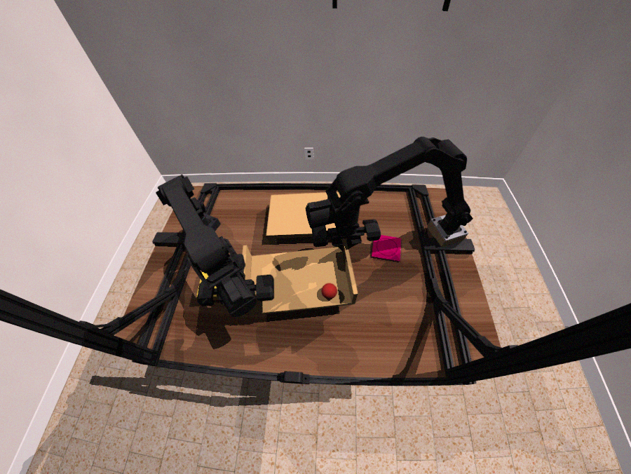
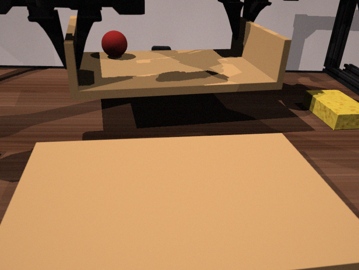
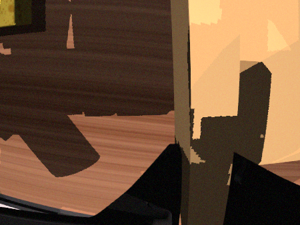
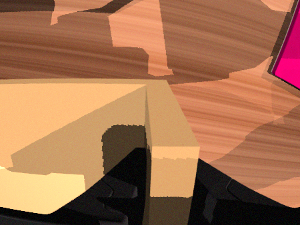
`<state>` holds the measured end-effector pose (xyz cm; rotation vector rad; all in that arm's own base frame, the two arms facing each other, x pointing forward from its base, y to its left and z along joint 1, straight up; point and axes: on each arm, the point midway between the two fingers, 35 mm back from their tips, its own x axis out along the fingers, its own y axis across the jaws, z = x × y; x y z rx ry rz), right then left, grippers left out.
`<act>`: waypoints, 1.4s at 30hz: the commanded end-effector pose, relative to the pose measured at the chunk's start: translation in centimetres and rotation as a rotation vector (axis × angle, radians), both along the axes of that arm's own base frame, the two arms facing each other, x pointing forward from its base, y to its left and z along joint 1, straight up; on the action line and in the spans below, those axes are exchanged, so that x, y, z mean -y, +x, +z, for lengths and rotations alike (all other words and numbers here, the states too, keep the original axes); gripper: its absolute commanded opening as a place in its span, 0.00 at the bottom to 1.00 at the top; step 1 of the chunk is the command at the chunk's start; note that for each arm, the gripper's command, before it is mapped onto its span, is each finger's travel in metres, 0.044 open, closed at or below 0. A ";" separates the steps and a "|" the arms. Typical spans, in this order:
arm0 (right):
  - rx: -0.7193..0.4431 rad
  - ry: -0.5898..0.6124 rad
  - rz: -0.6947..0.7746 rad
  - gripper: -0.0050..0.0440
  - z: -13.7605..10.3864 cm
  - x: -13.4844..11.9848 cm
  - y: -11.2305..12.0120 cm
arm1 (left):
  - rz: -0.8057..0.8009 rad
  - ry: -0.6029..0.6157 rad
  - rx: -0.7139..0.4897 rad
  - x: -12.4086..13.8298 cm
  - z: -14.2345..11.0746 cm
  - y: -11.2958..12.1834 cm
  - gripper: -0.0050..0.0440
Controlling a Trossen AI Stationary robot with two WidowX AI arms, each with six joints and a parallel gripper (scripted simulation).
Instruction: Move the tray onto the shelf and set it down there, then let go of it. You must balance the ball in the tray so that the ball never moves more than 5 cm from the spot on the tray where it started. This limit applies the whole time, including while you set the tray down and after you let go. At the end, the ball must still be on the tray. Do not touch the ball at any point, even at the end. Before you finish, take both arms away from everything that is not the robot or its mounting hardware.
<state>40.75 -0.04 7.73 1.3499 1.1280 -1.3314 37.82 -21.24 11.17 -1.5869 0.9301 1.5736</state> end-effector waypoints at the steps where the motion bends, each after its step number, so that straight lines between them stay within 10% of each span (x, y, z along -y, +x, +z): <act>1: 0.000 -0.008 -0.003 0.14 0.5 0.2 -0.1 | -0.003 0.007 0.000 -0.4 0.3 -0.2 0.14; 42: 0.003 -0.004 -0.003 0.14 0.4 1.5 -0.6 | -0.003 0.001 0.000 -1.7 0.4 -0.6 0.14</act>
